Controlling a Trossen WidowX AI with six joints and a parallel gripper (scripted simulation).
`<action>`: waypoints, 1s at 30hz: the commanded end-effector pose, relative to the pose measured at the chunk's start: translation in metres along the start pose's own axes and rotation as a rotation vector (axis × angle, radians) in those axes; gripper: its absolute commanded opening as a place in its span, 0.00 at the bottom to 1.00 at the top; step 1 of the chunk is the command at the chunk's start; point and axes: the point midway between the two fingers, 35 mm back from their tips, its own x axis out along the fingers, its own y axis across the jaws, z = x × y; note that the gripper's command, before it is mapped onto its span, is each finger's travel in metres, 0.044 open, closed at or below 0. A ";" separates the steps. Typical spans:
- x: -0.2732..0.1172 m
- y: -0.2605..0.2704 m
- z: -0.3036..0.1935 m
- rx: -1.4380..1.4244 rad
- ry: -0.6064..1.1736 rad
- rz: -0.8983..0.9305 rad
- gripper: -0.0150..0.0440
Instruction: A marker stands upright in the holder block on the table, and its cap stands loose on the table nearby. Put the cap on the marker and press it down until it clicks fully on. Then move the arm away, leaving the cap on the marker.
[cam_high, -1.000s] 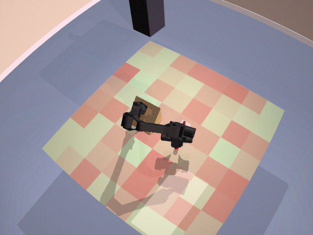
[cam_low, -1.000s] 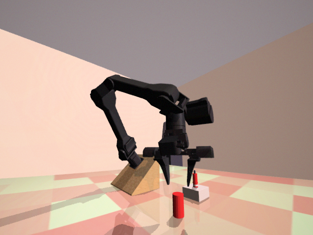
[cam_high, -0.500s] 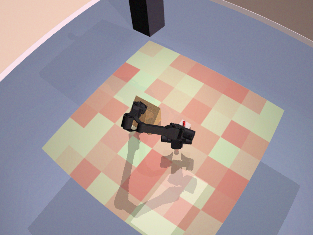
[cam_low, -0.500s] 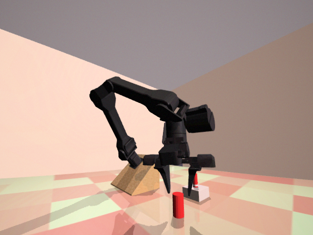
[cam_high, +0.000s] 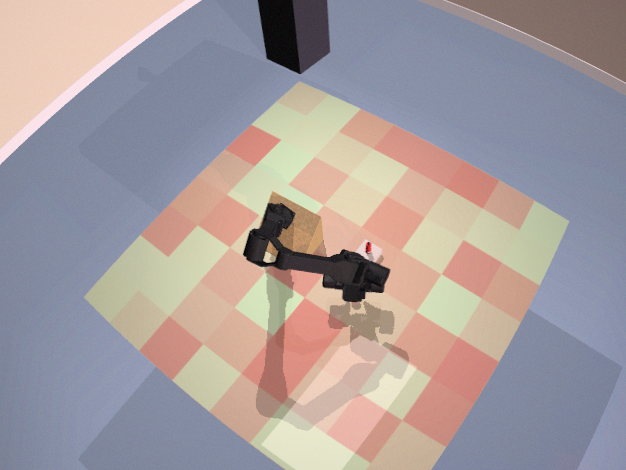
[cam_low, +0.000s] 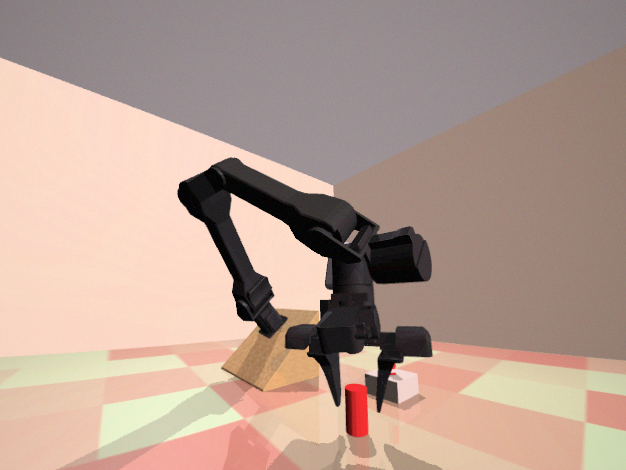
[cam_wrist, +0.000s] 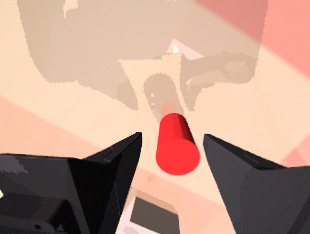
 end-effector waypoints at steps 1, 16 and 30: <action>0.008 -0.002 -0.001 -0.008 -0.004 -0.011 0.67; 0.012 -0.002 -0.002 -0.008 -0.004 -0.011 0.41; -0.018 0.000 -0.002 -0.008 -0.001 -0.010 0.25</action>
